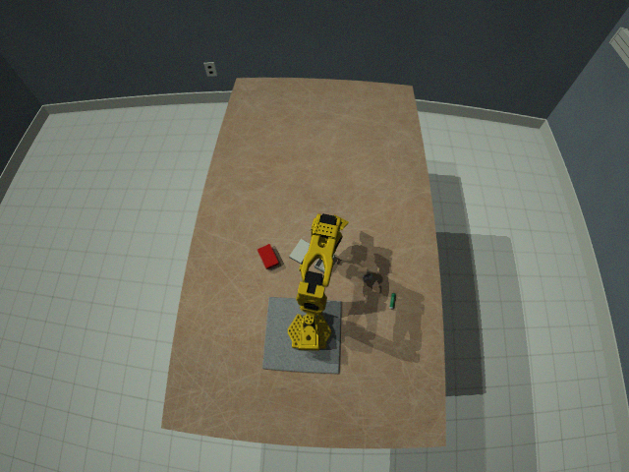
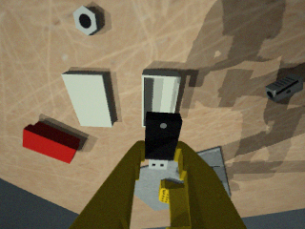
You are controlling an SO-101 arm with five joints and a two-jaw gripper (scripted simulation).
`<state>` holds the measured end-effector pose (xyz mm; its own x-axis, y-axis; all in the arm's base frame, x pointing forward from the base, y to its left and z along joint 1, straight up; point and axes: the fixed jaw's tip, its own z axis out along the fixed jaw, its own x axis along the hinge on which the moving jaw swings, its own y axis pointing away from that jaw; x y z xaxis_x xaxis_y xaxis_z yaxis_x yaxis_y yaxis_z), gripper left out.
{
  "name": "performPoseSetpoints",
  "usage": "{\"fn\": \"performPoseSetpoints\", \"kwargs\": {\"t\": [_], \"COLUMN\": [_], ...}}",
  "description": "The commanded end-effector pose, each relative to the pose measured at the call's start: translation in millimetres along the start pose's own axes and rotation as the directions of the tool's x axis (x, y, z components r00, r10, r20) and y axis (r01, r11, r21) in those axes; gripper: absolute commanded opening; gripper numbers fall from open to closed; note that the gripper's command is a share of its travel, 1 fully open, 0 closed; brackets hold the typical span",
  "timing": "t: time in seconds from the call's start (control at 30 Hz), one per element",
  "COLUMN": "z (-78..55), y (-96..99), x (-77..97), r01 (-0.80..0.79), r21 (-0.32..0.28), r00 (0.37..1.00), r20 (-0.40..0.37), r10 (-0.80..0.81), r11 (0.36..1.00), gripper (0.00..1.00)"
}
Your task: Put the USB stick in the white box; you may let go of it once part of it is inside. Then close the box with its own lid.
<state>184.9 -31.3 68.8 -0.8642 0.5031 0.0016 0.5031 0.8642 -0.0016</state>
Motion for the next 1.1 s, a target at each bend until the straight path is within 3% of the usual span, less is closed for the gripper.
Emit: {"fn": "performPoseSetpoints", "kwargs": {"t": [0.0, 1.07], "z": [-0.6, 5.9], "y": [0.9, 3.5], "x": [1.2, 3.5], "r01": [-0.004, -0.004], "r21": [-0.004, -0.004], "r00": [1.0, 1.0], "r20": [0.009, 0.009], "r10": [0.004, 0.004], "r11": [1.0, 1.0], "gripper": [0.08, 0.08]}}
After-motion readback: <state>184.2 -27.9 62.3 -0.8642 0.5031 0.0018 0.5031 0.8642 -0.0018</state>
